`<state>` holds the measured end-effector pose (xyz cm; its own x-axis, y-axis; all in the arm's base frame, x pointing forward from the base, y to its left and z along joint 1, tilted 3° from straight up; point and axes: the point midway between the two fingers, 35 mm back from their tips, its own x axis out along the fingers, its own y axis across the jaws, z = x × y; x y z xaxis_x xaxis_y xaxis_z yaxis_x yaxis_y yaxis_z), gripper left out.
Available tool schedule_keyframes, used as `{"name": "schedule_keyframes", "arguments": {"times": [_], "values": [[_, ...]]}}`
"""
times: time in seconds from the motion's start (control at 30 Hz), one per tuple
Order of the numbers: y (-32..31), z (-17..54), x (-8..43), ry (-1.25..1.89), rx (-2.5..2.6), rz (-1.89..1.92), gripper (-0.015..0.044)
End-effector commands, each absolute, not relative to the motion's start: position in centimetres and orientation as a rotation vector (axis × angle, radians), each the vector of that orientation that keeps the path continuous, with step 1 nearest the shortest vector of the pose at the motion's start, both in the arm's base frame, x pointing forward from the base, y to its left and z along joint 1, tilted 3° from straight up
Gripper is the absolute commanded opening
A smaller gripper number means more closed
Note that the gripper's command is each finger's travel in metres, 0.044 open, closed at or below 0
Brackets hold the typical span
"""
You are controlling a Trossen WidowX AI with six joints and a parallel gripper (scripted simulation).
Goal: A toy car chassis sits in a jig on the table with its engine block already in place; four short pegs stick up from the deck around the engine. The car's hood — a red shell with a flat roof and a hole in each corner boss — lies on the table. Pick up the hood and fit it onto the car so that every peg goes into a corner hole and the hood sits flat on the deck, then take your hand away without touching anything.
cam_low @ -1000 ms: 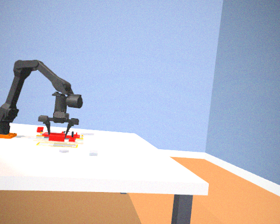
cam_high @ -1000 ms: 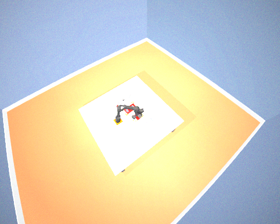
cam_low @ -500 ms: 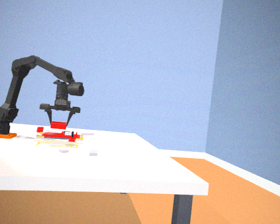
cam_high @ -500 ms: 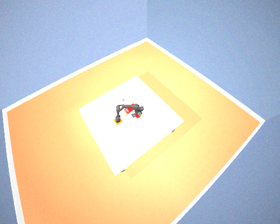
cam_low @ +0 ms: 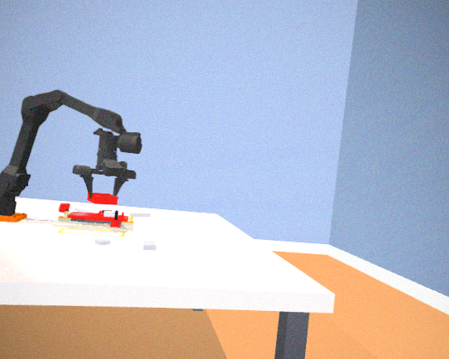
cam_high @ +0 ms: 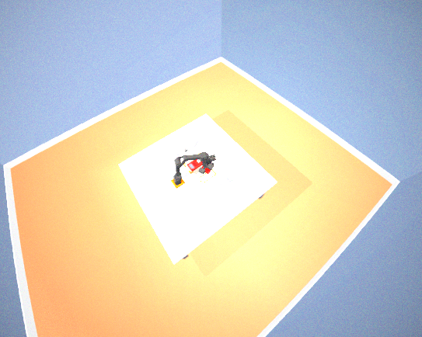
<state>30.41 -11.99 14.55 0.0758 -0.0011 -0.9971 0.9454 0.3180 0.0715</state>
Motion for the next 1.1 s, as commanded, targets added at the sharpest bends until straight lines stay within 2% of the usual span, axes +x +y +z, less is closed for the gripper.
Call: {"name": "schedule_keyframes", "arguments": {"times": [0.0, 0.53, 1.07], "values": [[-10.5, 14.8, 31.2, 1.318, 0.893, -0.833, 0.0000], [-2.1, 15.1, 33.4, 1.457, 0.417, -0.380, 0.0000], [4.8, 15.3, 33.6, 1.491, 0.042, -0.021, 0.0000]]}}
